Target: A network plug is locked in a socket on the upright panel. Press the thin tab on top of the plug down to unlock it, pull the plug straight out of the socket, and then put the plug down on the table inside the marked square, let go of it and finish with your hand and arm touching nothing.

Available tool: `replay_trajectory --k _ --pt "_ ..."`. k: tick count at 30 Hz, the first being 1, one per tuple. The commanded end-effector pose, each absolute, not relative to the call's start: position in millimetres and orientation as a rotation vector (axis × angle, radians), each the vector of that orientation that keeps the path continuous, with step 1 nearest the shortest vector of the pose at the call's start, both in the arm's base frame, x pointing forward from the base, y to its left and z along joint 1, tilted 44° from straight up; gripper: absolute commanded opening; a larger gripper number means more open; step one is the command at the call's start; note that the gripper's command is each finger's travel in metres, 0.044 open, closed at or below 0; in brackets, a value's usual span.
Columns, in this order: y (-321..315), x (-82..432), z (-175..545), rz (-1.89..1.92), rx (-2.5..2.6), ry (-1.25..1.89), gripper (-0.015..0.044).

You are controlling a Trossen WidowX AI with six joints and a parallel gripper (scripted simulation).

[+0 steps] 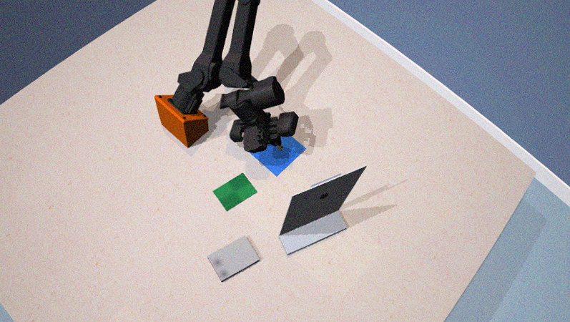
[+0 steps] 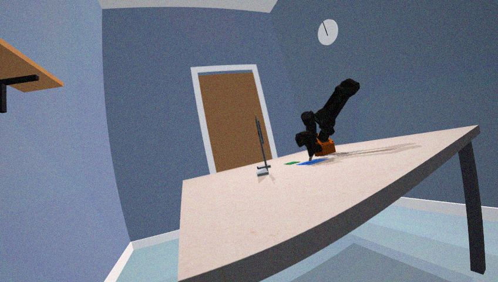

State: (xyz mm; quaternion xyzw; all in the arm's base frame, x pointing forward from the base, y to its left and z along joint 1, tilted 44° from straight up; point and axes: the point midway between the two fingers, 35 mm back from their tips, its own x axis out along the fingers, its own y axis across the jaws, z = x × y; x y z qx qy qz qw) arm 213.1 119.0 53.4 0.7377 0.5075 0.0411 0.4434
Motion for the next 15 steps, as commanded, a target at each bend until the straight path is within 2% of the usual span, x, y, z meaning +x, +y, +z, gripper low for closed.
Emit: replay_trajectory --k 1,15 --pt "120.7 211.9 51.2 0.095 1.837 1.259 0.0" --pt "126.4 211.1 48.4 0.097 1.84 1.259 0.0"
